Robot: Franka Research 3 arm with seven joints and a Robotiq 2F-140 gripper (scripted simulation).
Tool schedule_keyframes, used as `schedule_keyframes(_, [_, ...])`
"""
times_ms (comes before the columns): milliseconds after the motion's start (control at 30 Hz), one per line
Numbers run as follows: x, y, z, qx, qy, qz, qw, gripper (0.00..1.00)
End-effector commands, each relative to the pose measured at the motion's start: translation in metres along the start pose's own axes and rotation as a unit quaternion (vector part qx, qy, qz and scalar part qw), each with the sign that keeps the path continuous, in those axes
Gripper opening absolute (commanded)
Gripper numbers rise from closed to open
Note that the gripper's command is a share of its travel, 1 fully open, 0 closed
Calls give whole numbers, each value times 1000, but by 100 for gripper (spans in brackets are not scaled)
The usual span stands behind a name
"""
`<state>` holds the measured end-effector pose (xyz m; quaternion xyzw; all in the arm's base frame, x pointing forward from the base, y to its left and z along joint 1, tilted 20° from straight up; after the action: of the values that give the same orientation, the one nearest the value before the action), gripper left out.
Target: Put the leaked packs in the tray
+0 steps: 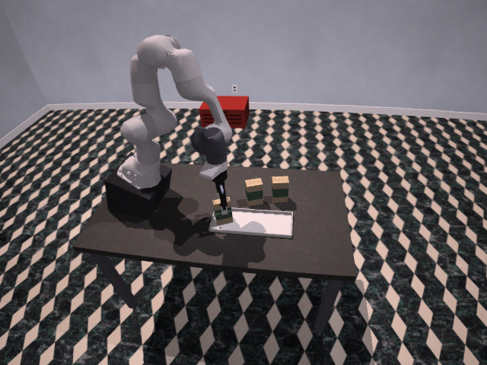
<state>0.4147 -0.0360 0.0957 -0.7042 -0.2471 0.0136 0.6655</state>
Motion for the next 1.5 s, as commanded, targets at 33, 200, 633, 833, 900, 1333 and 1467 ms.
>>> schedule_keyframes(33, [2,-1,-1,-1,-1,-2,1000,55])
schedule_keyframes(200, [2,-1,-1,-1,-1,-2,1000,55])
schedule_keyframes(633, [2,-1,-1,-1,-1,-2,1000,55])
schedule_keyframes(833, [2,-1,-1,-1,-1,-2,1000,55])
schedule_keyframes(900, [2,-1,-1,-1,-1,-2,1000,55])
schedule_keyframes(1333, [1,-53,-1,-1,-1,-2,1000,55])
schedule_keyframes(1467, [1,-66,-1,-1,-1,-2,1000,55])
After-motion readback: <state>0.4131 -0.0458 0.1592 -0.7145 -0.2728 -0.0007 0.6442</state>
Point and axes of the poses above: the point where the finger pads meet when closed, its own y axis out along the fingers, its own z axis across the jaws, x = y × z, the point moved 1 cm from there along -y, back along the fingers, and after that the axes turned 10 degrees about y, right-handed, at the moved point
